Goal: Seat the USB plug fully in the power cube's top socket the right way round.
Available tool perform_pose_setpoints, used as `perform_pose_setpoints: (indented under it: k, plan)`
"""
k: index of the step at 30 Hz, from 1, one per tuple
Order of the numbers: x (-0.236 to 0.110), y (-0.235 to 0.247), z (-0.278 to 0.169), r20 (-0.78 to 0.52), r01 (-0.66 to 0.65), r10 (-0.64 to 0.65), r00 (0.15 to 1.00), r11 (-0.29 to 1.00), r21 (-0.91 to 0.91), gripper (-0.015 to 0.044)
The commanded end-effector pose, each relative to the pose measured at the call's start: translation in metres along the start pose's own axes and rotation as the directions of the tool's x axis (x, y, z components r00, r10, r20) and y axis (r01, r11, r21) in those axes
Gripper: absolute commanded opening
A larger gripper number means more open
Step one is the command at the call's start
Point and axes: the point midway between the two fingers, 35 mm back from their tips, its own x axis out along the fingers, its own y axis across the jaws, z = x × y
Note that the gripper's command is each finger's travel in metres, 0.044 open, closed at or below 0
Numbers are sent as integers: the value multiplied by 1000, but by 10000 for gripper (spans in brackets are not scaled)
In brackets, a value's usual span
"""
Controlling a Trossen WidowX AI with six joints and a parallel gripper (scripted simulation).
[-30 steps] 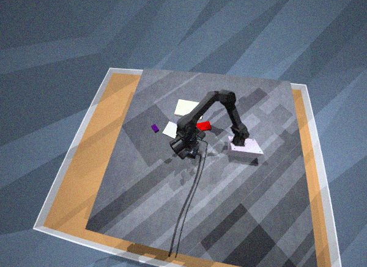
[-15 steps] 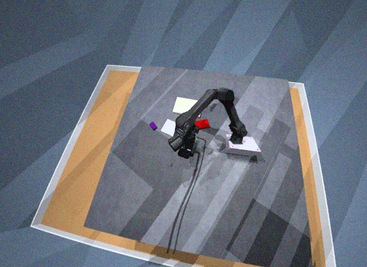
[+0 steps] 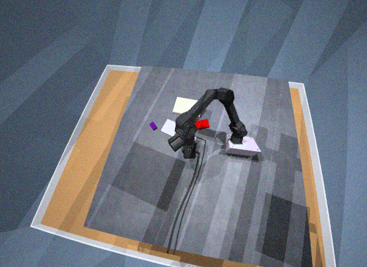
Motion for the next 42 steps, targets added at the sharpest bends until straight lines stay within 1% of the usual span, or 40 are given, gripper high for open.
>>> perform_pose_setpoints:
  k: [1, 10, 20, 30, 42]
  plan:
    - [0, 0, 0, 0, -2, 2, 1000, 995, -95, 0]
    - [0, 0, 0, 0, -1, 2, 1000, 946, -325, 0]
    - [0, 0, 0, 0, -1, 2, 1000, 829, -559, 0]
    - [0, 0, 0, 0, -1, 2, 1000, 657, -754, 0]
    - [0, 0, 0, 0, 0, 2, 1000, 391, -920, 0]
